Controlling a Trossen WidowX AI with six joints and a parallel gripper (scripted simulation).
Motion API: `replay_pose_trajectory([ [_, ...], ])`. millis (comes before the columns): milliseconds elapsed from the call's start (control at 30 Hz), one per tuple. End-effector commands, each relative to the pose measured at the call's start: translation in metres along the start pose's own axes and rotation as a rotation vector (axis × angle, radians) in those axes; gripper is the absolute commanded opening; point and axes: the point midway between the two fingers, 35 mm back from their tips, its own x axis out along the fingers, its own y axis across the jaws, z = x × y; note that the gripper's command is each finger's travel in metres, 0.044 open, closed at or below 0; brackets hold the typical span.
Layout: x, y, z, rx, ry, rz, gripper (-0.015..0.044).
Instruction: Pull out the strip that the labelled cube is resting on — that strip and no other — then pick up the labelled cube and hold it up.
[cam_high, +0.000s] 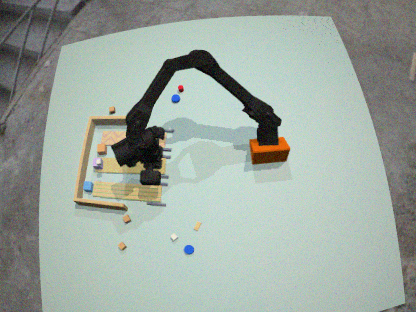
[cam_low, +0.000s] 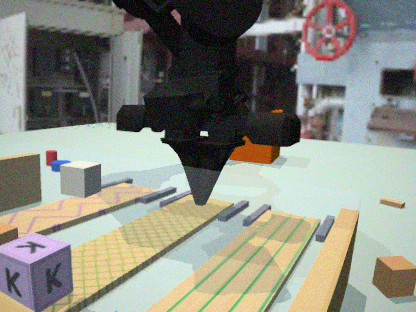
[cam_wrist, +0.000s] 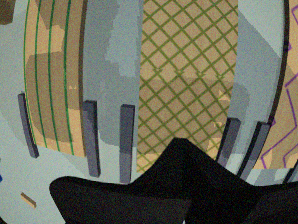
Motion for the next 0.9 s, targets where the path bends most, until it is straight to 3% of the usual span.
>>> replay_pose_trajectory([
  [0,0.005,-0.001,0.000,0.001,0.005,-0.008,0.0000],
  [867,0.006,0.002,-0.032,0.000,0.006,-0.007,0.0000],
])
